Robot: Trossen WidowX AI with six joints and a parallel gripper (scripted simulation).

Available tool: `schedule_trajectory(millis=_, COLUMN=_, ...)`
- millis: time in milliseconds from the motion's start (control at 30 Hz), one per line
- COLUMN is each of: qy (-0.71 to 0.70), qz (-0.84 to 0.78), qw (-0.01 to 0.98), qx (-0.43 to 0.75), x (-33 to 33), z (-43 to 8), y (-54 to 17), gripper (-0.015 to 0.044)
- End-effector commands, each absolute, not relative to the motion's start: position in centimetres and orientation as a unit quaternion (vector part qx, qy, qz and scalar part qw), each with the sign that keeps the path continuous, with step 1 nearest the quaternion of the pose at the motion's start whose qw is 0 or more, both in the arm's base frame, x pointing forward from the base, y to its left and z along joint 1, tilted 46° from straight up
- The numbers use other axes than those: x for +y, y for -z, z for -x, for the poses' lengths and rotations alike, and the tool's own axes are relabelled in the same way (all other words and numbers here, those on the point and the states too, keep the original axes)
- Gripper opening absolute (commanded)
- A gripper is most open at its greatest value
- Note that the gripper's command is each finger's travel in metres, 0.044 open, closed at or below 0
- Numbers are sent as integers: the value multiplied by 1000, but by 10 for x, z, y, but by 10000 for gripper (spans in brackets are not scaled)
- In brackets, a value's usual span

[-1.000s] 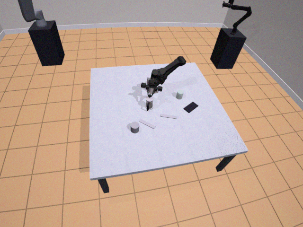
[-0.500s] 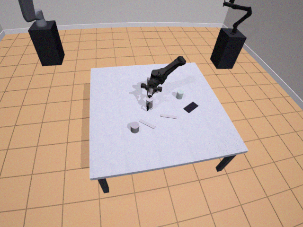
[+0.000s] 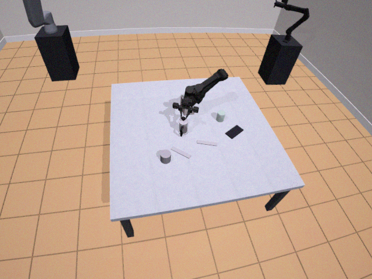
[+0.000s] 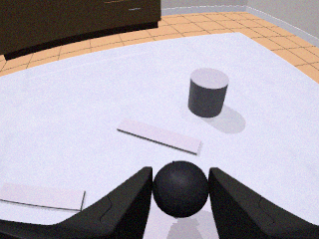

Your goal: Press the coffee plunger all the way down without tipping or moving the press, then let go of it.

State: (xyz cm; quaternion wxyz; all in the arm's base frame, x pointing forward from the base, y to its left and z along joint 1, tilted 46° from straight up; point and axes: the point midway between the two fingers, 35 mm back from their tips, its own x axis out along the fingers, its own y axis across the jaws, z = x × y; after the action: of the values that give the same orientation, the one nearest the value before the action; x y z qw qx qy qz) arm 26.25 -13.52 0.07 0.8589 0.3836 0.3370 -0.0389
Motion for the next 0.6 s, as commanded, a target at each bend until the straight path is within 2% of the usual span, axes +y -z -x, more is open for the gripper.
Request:
schedule_trajectory(millis=0, qy=35, qz=-392, qw=853, qx=343, x=-132, z=-262, y=3, gripper=116)
schedule_trajectory(millis=367, qy=39, qz=-384, qw=859, qx=337, x=-135, z=-263, y=0, gripper=116)
schedule_trajectory(millis=567, qy=39, qz=-384, qw=859, qx=337, x=-135, z=-263, y=0, gripper=273)
